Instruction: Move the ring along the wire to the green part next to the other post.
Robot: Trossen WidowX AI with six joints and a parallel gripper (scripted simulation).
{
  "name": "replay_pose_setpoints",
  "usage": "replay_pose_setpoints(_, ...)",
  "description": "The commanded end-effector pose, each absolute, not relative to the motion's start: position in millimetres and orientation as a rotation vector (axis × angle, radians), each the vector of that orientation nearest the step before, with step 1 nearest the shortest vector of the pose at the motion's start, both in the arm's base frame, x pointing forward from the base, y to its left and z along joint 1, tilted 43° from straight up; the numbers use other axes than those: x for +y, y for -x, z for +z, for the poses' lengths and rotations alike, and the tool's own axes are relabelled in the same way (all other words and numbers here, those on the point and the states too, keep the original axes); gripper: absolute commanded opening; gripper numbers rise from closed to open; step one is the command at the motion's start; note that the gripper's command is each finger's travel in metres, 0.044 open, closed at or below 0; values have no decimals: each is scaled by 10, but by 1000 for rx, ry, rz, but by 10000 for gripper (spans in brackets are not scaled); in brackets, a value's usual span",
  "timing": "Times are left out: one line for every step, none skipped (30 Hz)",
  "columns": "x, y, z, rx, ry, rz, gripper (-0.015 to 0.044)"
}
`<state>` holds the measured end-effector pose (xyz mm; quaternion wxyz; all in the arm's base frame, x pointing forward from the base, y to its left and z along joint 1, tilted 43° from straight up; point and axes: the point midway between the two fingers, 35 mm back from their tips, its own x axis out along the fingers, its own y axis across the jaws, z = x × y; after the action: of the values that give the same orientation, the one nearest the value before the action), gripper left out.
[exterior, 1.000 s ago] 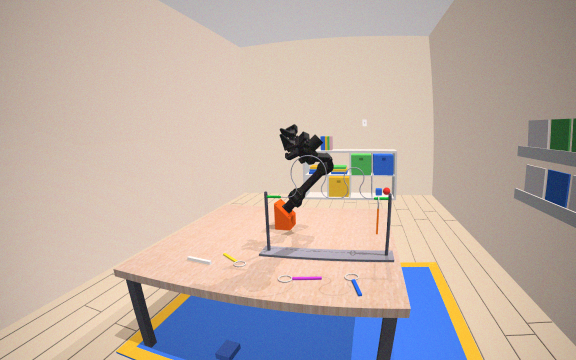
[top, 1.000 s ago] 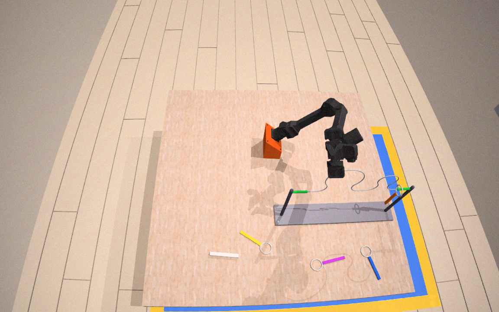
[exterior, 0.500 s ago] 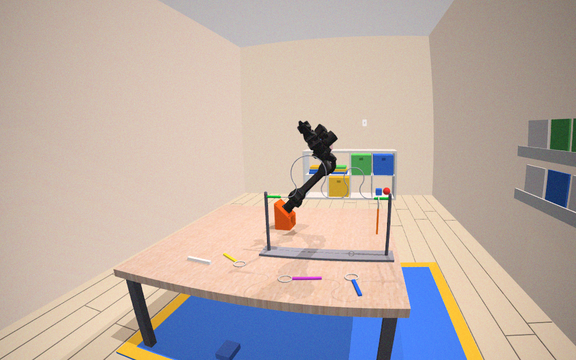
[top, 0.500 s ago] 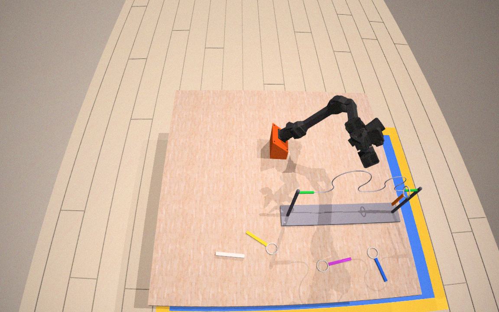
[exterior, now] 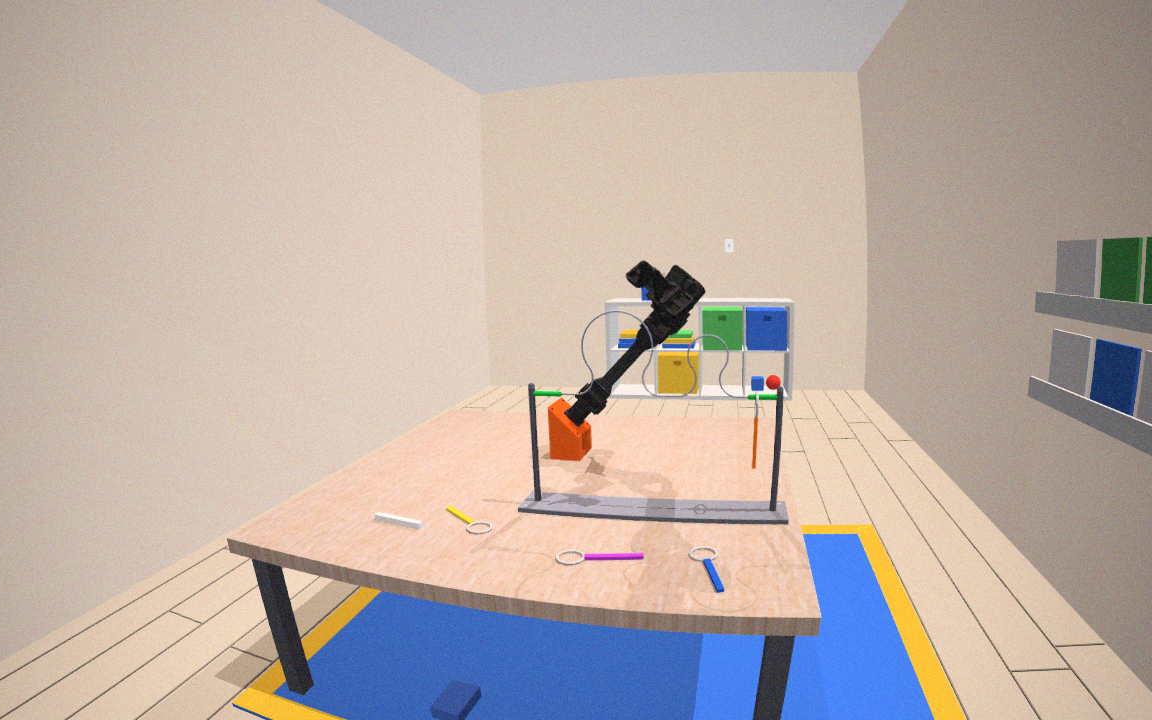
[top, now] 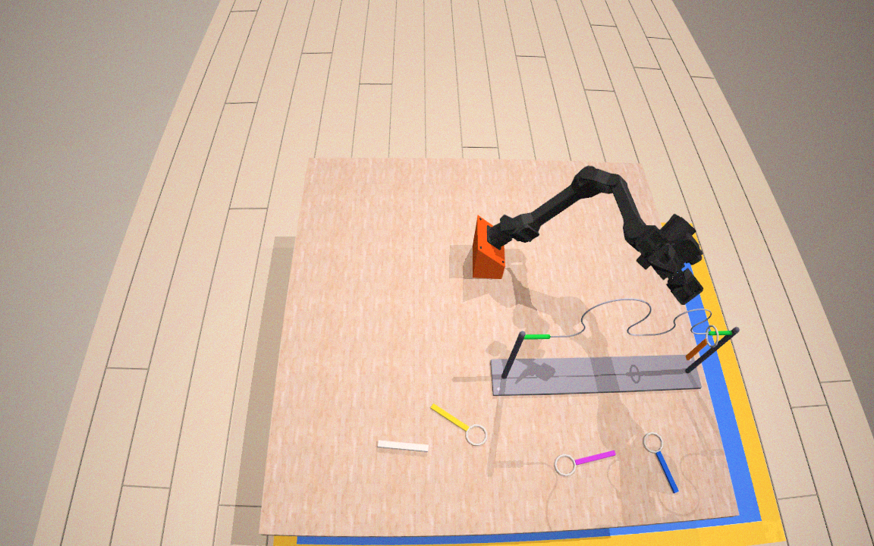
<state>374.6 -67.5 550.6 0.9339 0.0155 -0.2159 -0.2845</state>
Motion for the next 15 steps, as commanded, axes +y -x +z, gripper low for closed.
replay_pose_setpoints(-360, -3703, 5613, -480, -103, -526, 160)
replay_pose_setpoints(-282, -3691, 5635, -488, -120, -512, 160)
replay_pose_setpoints(-205, -3677, 5656, -495, -137, -497, 160)
replay_pose_setpoints(-129, -3662, 5677, -501, -154, -483, 160)
replay_pose_setpoints(-53, -3645, 5698, -508, -172, -468, 160)
replay_pose_setpoints(21, -3626, 5718, -513, -189, -454, 160)
replay_pose_setpoints(102, -3622, 5723, -515, -204, -438, 160)
replay_pose_setpoints(185, -3622, 5723, -515, -218, -422, 160)
replay_pose_setpoints(270, -3621, 5722, -514, -231, -406, 160)
replay_pose_setpoints(355, -3619, 5720, -512, -245, -390, 160)
replay_pose_setpoints(439, -3614, 5717, -511, -258, -374, 160)
replay_pose_setpoints(525, -3608, 5714, -509, -272, -358, 160)
replay_pose_setpoints(611, -3602, 5710, -506, -285, -342, 160)
replay_pose_setpoints(698, -3595, 5703, -503, -298, -326, 160)
replay_pose_setpoints(786, -3586, 5696, -499, -310, -310, 160)
